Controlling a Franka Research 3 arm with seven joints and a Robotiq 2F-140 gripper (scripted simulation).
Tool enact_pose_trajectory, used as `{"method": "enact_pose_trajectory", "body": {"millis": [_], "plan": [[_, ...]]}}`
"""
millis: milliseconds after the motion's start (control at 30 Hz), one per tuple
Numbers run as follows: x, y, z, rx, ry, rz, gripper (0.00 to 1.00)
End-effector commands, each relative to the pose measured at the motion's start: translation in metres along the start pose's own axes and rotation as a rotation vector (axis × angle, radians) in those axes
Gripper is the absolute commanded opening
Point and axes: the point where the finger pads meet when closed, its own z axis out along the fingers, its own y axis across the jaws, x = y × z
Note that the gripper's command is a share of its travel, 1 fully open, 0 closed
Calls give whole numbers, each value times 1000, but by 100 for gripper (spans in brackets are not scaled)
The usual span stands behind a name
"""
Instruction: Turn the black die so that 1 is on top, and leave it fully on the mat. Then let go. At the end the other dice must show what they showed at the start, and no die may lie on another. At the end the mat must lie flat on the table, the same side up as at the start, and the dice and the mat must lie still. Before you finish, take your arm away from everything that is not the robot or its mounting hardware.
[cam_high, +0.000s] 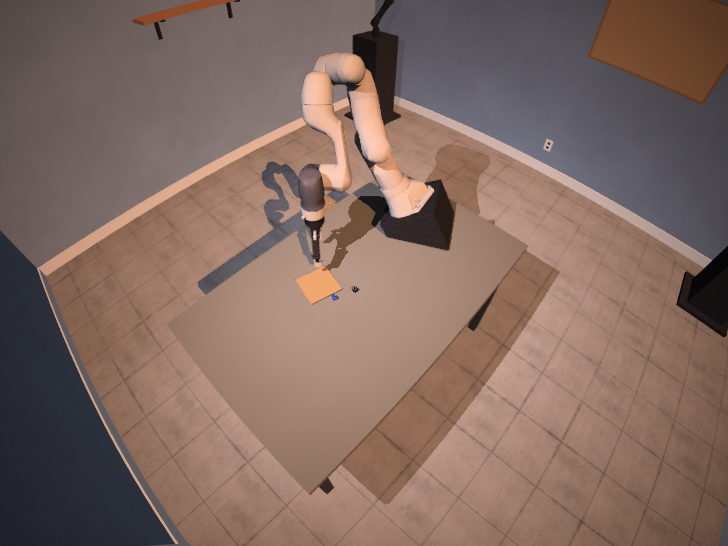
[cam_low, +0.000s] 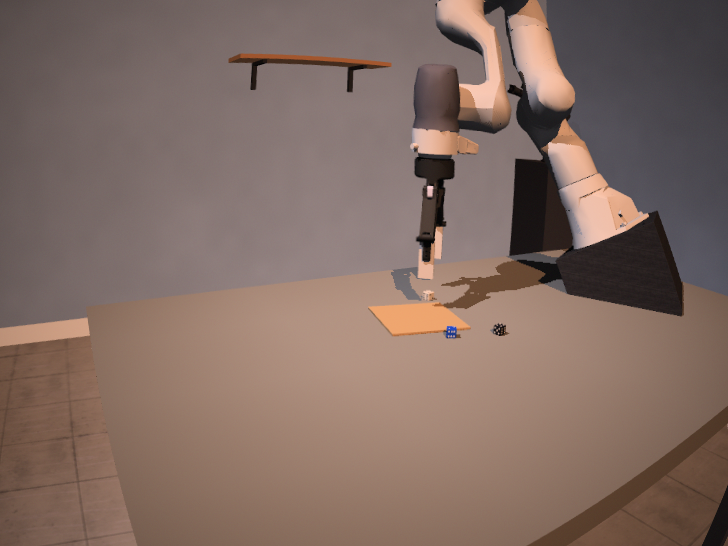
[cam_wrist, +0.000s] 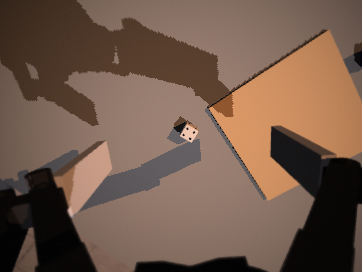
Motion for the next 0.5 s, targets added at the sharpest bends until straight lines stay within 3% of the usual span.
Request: {"method": "enact_pose_trajectory", "body": {"millis": [0,467], "plan": [[-2,7,4,-21,-4,31,100],[-2,7,12,-21,-4,31,100]]}}
